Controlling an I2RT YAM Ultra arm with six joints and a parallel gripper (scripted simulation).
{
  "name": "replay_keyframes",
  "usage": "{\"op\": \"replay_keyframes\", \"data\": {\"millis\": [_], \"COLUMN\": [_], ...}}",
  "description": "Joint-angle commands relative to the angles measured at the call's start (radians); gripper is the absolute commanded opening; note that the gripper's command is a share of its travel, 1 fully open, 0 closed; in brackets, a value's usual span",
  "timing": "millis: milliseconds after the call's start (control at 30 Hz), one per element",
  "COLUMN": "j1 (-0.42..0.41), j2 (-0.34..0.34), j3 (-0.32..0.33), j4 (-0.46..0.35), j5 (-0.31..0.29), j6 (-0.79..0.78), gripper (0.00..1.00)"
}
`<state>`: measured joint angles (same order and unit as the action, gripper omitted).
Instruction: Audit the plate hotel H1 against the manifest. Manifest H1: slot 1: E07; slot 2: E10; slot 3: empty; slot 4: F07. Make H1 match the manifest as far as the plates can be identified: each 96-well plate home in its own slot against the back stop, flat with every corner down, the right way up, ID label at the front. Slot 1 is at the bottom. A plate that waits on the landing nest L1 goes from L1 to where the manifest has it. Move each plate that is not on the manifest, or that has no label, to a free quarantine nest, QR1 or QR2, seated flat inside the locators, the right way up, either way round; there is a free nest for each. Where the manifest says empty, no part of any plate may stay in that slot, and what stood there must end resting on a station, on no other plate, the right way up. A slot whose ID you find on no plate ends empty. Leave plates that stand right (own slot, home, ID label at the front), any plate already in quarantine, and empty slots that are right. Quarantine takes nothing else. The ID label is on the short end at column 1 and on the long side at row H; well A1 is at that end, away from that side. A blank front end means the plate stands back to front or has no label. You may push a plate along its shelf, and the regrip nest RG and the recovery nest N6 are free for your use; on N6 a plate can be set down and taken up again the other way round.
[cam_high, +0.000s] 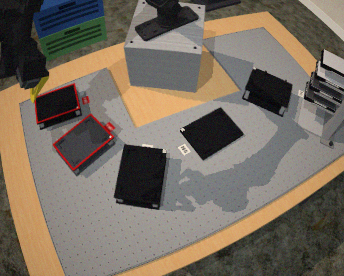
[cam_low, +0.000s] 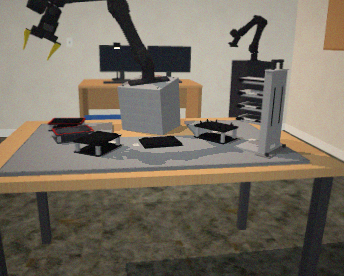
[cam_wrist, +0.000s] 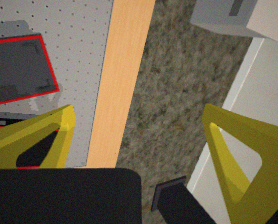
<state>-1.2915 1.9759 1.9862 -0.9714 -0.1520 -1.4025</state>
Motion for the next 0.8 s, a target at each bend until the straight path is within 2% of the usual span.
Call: {"op": "replay_keyframes", "data": {"millis": [0,533,567,600,633,667,767], "j1": [-0.003,-0.003,0.004,0.014,0.021,0.029,0.052], "j2": [-0.025,-0.025,0.019,0.024,-0.002,-0.023,-0.038], "j3": [0.016,0.016,0.044,0.053,0.042,-0.01,-0.038], "j4": [0.003,0.003,-0.032,-0.044,-0.038,-0.032,0.01], "j5": [-0.006,-0.006,-0.021,-0.029,-0.025,-0.02,0.005], "j6": [0.002,0.002,0.023,0.036,0.042,0.049,0.068], "gripper": [1.0,1.0,0.0,0.0,0.0,0.0,0.0]}}
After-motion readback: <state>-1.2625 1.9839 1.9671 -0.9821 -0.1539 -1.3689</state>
